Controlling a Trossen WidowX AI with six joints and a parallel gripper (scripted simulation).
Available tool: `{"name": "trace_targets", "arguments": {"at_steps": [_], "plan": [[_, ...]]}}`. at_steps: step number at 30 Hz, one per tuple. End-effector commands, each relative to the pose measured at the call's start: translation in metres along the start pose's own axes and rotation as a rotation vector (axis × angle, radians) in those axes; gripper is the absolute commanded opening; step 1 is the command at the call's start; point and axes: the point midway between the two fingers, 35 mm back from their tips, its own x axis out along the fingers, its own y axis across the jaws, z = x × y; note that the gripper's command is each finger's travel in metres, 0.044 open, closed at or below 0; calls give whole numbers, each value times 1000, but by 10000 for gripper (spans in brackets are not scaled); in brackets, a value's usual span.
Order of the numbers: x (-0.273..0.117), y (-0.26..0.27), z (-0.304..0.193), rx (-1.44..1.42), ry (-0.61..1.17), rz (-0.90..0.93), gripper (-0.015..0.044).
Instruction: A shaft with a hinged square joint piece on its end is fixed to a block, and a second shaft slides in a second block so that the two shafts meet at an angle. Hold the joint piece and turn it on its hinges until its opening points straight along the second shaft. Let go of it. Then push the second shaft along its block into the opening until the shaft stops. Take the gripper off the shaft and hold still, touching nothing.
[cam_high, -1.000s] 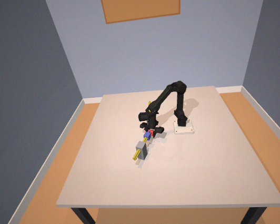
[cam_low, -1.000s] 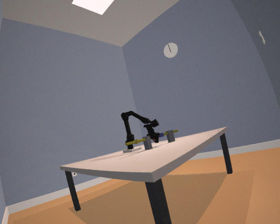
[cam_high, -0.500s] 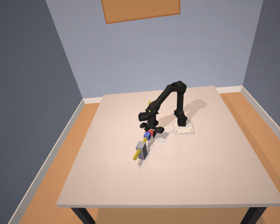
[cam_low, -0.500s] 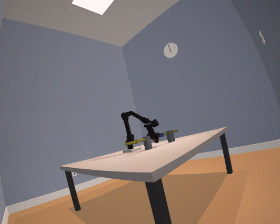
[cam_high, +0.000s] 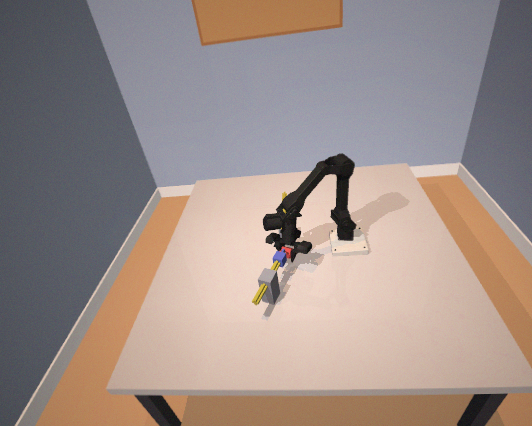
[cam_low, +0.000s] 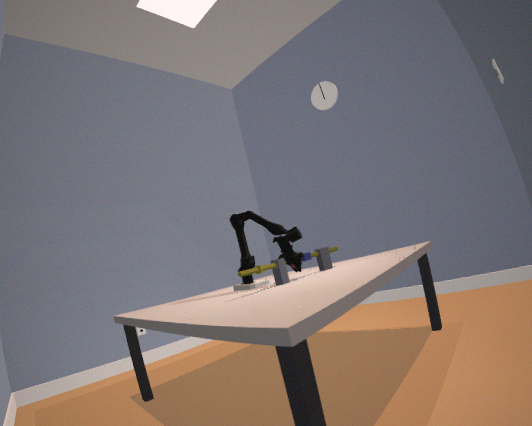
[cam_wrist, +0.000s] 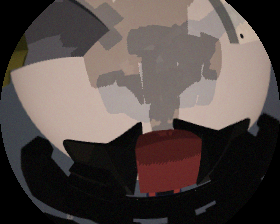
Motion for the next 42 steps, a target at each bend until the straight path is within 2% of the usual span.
{"name": "trace_targets", "arguments": {"at_steps": [1,32,42], "plan": [[-1,0,0,-11,-18,-2,0],[-21,12,4,-279,-445,-14,0],[-22,12,5,-283,-464,-12,0]]}}
